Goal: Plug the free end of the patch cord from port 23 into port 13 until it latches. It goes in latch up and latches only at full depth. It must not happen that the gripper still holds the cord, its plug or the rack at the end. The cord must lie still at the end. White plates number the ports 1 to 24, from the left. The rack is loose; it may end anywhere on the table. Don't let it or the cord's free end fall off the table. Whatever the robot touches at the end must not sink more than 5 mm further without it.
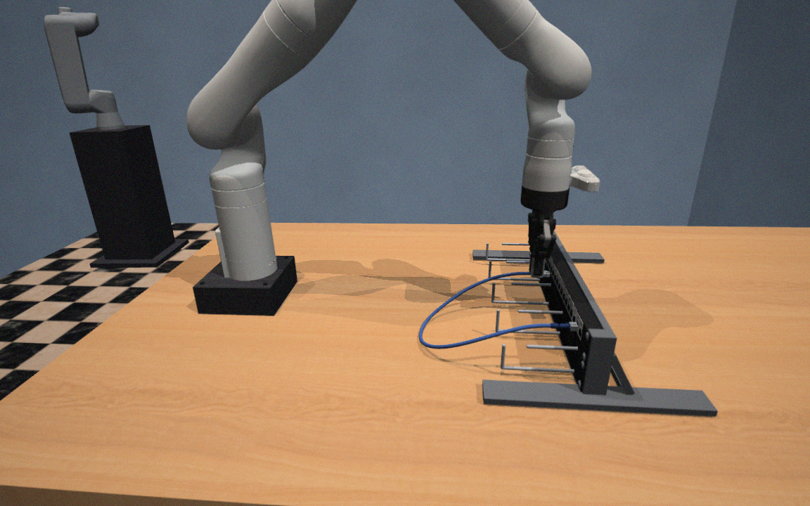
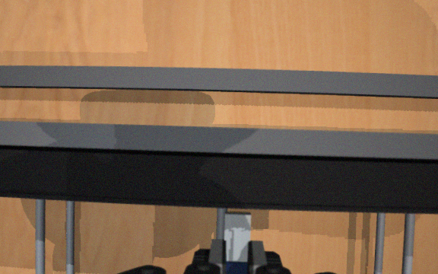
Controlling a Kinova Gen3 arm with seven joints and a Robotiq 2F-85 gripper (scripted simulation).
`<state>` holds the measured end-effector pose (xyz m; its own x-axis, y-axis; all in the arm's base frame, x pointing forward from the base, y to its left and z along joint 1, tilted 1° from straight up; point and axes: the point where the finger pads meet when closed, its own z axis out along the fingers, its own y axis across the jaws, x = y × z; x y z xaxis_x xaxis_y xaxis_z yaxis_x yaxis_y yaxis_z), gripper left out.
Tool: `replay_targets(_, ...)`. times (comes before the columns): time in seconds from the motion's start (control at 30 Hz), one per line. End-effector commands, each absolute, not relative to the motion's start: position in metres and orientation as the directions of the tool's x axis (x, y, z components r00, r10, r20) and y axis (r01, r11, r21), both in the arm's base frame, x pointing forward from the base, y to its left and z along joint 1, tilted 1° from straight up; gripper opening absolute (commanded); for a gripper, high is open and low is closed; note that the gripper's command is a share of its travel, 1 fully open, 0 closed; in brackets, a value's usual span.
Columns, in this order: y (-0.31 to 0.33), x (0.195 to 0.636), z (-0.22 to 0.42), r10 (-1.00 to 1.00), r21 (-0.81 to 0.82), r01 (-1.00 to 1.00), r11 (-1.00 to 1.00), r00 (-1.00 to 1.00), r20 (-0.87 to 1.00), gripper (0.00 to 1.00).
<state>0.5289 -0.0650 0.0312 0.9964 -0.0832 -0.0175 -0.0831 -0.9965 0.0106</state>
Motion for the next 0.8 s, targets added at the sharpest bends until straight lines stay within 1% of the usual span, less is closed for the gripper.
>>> replay_targets(0.0, -0.0626, 0.5296, 0.0315, -0.090, 0.008, -0.090, -0.996, 0.996, -0.018, 0.00)
replay_targets(0.77, -0.0636, 0.5325, 0.0323, -0.088, 0.010, -0.088, -0.996, 0.996, -0.013, 0.00)
